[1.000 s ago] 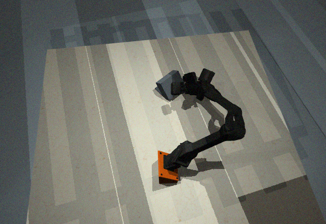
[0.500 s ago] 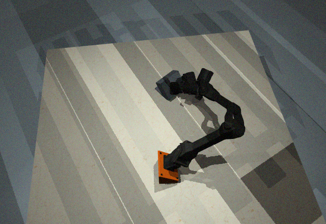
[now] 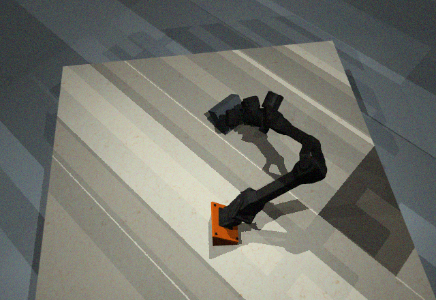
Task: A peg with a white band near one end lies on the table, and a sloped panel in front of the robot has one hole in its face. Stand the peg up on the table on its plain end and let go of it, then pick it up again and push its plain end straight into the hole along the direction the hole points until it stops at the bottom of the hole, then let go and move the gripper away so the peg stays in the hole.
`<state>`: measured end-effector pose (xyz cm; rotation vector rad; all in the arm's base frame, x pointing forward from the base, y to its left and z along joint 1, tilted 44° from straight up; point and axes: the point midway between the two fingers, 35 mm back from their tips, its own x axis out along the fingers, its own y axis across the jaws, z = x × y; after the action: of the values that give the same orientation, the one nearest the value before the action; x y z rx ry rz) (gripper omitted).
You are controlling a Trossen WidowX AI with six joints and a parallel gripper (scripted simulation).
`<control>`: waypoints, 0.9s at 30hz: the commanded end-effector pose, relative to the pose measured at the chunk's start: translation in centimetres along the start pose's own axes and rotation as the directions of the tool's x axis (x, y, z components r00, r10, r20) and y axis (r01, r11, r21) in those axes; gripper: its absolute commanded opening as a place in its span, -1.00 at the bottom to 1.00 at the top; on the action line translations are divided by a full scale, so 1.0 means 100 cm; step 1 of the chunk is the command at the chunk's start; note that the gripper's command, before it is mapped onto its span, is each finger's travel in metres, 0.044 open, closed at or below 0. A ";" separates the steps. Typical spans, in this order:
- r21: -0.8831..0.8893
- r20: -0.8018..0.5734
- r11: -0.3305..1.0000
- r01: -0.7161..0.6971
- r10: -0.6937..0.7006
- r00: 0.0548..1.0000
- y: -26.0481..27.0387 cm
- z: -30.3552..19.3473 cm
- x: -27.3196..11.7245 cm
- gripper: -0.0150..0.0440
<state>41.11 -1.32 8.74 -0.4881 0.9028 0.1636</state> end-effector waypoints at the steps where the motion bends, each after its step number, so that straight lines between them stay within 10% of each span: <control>1: -0.001 0.003 1.000 0.001 -0.001 1.000 0.000 0.001 0.003 -0.49; 27: 0.001 0.000 1.000 0.001 -0.001 1.000 0.000 0.000 0.009 -0.40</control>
<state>41.67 -1.38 8.03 -0.4875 0.9033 0.1626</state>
